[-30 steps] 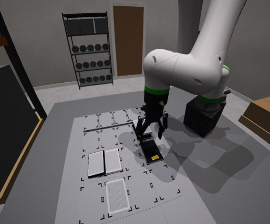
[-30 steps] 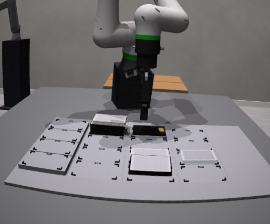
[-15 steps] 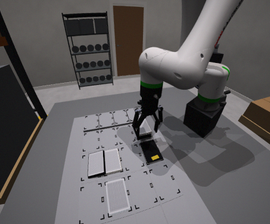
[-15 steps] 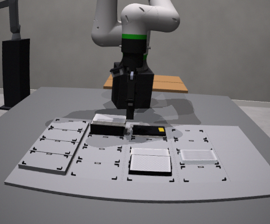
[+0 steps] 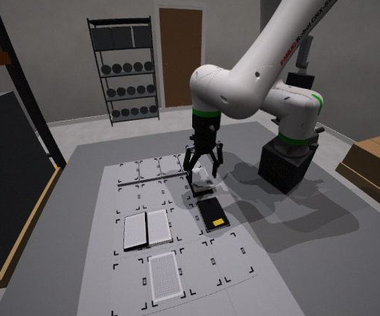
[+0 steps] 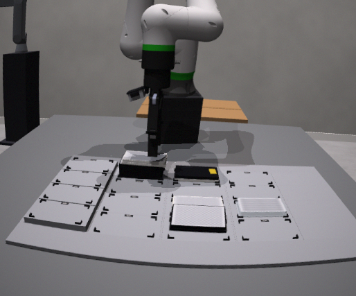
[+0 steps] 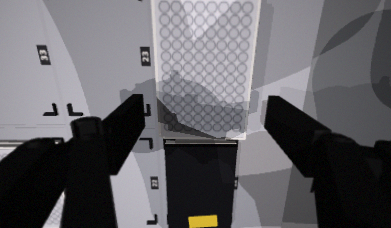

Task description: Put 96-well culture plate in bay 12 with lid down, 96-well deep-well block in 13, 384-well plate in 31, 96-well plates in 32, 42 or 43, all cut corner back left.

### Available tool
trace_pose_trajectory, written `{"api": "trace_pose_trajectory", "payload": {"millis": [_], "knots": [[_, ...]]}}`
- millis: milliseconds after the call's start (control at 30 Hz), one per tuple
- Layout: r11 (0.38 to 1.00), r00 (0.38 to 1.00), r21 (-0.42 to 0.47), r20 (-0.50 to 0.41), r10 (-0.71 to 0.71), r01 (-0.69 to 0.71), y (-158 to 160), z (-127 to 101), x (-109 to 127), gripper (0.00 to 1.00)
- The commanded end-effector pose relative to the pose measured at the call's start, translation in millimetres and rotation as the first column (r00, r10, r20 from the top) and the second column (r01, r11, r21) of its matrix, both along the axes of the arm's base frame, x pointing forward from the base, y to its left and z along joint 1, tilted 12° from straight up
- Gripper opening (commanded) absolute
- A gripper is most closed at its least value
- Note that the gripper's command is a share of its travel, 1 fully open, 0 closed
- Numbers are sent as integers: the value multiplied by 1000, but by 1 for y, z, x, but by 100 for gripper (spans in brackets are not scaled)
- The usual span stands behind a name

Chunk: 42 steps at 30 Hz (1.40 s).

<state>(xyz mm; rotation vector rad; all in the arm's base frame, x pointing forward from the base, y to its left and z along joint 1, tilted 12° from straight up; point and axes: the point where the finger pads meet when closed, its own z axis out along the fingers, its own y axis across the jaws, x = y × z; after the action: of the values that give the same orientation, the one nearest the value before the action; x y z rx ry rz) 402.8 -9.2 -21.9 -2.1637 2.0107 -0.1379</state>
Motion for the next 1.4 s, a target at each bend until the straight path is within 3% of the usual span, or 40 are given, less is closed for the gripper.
{"api": "trace_pose_trajectory", "payload": {"millis": [0,1367], "knots": [[1000,1000,3,-1,2,-2,-21,-1,3,70],[1000,1000,3,-1,2,-2,-26,-11,5,70]]}}
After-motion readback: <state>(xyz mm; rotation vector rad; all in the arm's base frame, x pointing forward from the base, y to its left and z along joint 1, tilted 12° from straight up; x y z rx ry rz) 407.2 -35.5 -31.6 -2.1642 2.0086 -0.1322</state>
